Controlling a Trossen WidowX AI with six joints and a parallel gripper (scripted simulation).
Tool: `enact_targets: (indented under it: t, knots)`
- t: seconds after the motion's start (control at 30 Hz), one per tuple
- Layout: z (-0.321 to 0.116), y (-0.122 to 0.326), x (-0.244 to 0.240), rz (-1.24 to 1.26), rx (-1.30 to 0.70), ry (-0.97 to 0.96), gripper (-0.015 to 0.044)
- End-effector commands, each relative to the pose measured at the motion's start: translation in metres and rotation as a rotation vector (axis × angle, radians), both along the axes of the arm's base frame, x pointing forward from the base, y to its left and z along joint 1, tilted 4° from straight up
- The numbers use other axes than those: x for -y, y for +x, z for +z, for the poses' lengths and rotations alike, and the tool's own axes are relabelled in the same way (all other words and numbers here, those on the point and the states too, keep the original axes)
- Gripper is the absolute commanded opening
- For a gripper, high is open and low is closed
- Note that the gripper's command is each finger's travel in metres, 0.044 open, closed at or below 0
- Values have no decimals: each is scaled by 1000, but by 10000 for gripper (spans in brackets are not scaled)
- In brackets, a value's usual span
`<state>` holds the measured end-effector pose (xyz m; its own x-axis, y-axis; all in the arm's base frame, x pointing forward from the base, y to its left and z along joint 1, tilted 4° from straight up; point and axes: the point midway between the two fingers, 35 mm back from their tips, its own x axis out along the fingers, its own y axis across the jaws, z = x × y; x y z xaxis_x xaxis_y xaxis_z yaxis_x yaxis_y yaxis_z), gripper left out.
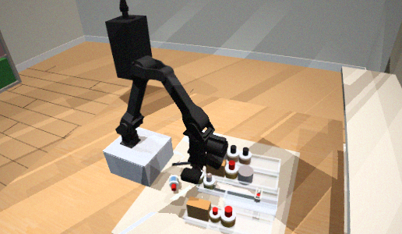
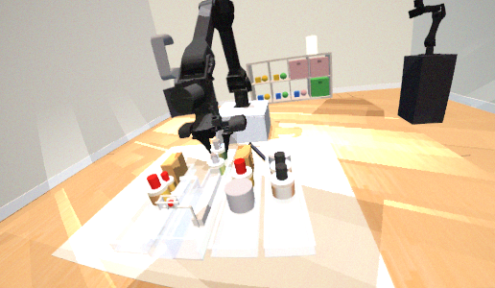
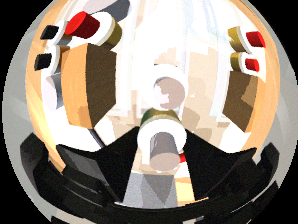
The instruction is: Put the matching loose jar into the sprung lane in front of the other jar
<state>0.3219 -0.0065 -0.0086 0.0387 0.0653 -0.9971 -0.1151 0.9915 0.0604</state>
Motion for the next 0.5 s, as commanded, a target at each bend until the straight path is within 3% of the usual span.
enact_targets:
  t: [0.0, 0.47]
  knots:
    - [4, 11, -1, -1, 31, 2, 0]
    - [5, 16, -2, -1, 31, 2, 0]
